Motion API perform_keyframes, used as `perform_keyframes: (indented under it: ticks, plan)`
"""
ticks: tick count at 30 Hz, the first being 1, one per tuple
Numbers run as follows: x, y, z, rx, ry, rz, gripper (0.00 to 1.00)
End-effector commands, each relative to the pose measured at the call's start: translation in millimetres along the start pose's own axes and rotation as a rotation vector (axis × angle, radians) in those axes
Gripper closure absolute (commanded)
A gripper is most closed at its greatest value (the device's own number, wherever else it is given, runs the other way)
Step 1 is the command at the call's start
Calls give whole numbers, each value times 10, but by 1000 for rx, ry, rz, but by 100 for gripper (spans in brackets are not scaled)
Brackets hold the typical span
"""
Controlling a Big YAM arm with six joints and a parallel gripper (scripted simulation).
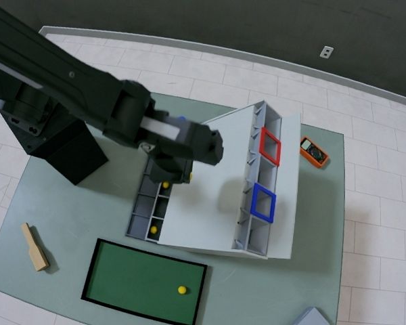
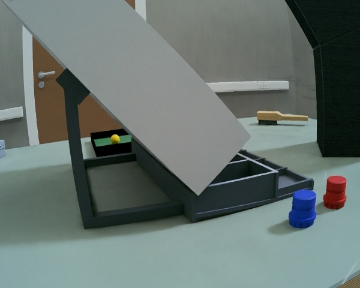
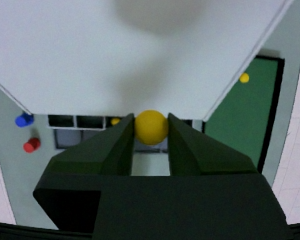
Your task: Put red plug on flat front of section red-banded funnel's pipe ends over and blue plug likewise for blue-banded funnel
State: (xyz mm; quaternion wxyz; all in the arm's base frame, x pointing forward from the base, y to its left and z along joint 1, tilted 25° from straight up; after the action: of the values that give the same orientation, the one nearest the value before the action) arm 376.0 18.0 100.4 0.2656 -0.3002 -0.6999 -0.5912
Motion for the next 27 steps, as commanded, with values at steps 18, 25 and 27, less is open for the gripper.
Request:
perform_keyframes:
  ticks: [18, 25, 27]
  plan:
    - [328, 218, 634, -57, 30, -78, 100]
    - [331, 220, 637, -58, 32, -78, 100]
    - [298, 307, 652, -58, 32, -78, 100]
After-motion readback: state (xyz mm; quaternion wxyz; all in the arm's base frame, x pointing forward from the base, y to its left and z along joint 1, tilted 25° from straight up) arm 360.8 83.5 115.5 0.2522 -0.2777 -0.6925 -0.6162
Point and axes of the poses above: the point where the finger pads meet when closed, its own x axis back along the fingers, its own z axis across the jaws, y = z × x, the point moved 1 cm from there along x, back along the fingers, and after that the axes turned 12 degrees about -x, right-handed, at the moved point
